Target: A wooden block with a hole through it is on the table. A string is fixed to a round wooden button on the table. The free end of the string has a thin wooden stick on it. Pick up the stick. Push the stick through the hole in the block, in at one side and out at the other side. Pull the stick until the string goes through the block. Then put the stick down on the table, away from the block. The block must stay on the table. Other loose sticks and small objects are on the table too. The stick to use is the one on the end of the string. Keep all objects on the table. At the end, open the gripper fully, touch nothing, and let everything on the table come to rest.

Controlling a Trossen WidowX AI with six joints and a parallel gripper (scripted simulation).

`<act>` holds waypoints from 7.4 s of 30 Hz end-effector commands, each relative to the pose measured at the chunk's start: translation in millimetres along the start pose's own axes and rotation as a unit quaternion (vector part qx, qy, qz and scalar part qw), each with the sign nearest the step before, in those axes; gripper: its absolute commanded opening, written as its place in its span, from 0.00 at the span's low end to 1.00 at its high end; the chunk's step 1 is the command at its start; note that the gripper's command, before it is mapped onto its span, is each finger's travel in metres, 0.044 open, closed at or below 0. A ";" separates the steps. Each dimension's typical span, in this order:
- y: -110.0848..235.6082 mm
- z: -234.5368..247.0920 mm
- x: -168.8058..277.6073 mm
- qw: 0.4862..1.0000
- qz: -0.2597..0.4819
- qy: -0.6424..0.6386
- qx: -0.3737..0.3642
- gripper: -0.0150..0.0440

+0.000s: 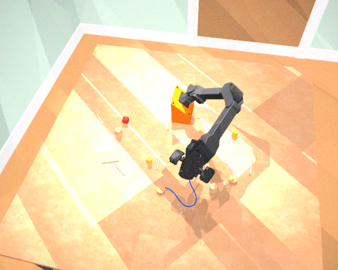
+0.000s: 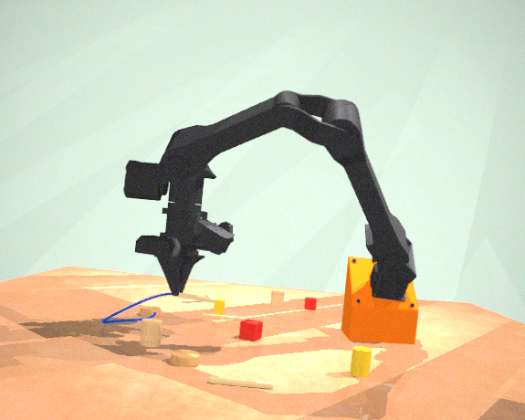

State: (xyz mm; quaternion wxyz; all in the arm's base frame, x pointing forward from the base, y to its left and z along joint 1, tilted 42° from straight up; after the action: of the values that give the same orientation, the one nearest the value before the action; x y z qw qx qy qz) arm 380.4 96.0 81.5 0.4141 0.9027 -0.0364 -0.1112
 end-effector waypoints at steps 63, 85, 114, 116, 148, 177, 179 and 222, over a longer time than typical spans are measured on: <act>-1.7 64.7 57.1 1.000 0.003 -0.018 0.002 0.25; -3.6 89.4 72.4 1.000 0.004 -0.024 0.004 0.25; -11.6 104.8 81.5 1.000 0.007 -0.028 0.007 0.25; -13.7 103.1 81.1 1.000 0.007 -0.028 0.007 0.25; -45.2 76.7 70.9 1.000 0.006 -0.028 0.008 0.25; -49.1 66.7 48.4 1.000 0.005 -0.029 0.009 0.25; -49.0 66.1 46.2 1.000 0.005 -0.029 0.009 0.25; -49.3 58.4 -5.8 1.000 0.003 -0.030 0.009 0.25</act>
State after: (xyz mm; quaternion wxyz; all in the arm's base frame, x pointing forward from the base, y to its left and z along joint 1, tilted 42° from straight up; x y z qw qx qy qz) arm 364.0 84.3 7.4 0.4069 0.9020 -0.0525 -0.1347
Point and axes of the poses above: the point midway between the two fingers, 35 mm back from their tips, its own y axis back along the fingers, its own z axis across the jaws, x = y × z, the point moved 1 cm from there along y, back along the fingers, and after that the axes turned 5 degrees about y, right-handed, at the moved point
